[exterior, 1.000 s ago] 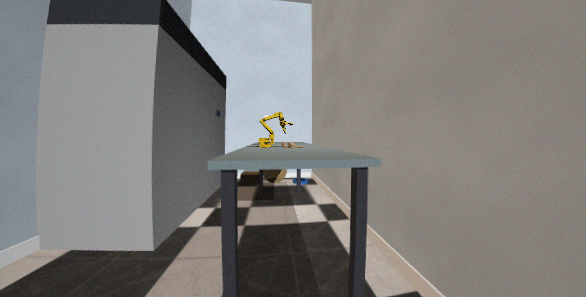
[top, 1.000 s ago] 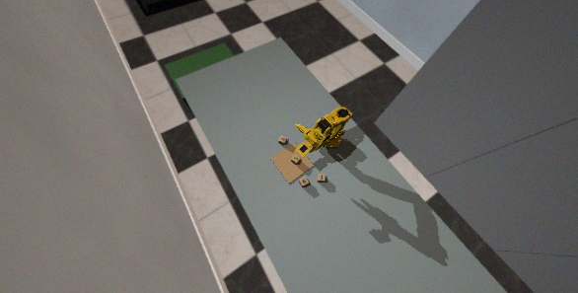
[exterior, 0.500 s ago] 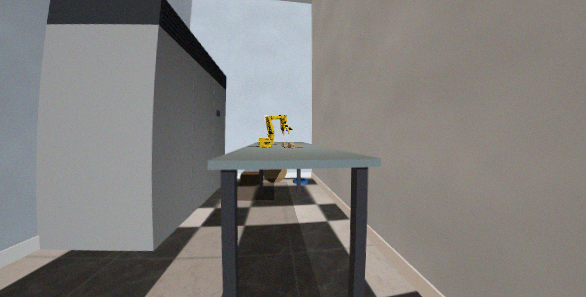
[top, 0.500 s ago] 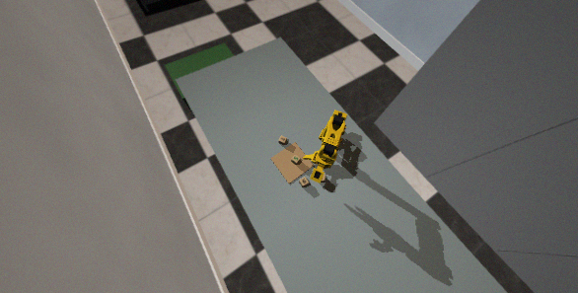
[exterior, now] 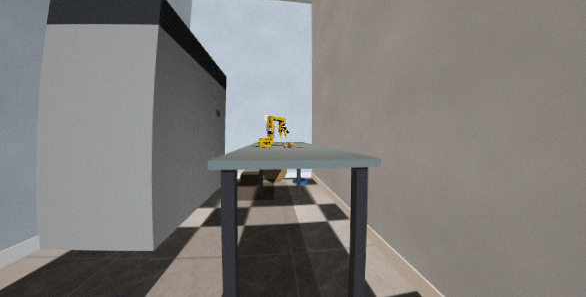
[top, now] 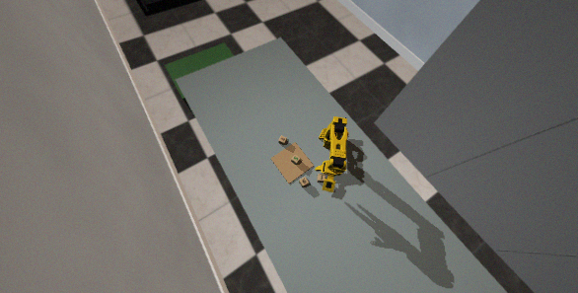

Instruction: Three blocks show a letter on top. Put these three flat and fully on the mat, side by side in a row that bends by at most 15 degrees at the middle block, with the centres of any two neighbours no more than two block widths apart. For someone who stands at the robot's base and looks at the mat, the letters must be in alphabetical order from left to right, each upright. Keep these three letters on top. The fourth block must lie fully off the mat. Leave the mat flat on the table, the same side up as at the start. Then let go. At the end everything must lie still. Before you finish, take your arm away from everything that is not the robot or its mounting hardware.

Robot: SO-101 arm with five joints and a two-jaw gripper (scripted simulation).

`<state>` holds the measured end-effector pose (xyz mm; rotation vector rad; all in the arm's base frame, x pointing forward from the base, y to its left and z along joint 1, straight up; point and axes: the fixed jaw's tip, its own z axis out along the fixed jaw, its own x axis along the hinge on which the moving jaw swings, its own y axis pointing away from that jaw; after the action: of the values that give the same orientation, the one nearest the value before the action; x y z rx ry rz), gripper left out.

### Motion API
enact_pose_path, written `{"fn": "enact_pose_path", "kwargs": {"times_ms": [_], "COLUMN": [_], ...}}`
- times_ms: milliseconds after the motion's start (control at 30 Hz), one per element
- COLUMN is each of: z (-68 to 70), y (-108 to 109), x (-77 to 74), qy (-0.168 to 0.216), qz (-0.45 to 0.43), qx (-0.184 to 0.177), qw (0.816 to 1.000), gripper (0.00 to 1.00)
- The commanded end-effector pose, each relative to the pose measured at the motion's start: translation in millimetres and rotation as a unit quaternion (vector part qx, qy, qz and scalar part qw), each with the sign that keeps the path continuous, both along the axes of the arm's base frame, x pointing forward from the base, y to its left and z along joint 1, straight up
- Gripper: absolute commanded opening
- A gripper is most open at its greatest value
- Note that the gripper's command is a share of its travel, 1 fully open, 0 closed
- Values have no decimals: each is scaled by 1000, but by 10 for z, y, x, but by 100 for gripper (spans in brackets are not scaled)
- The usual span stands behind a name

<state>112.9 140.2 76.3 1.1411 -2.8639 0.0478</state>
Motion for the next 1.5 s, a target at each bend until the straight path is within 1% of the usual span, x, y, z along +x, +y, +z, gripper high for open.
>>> {"fn": "enact_pose_path", "kwargs": {"times_ms": [0, 667, 700, 767, 933, 1000, 1067, 1467], "z": [152, 153, 154, 159, 154, 148, 145, 145], "y": [97, 97, 95, 84, -41, -96, -118, -119], "x": [40, 55, 85, 206, 672, 791, 834, 836], "qy": [-32, -33, -34, -39, -59, -65, -67, -67], "qz": [4, 1, -5, -28, -116, -139, -147, -147], "qx": [38, 38, 39, 43, 54, 56, 57, 57], "qw": [999, 999, 999, 998, 990, 987, 985, 985], "gripper": [35, 35, 35, 35, 35, 35, 35, 35]}}
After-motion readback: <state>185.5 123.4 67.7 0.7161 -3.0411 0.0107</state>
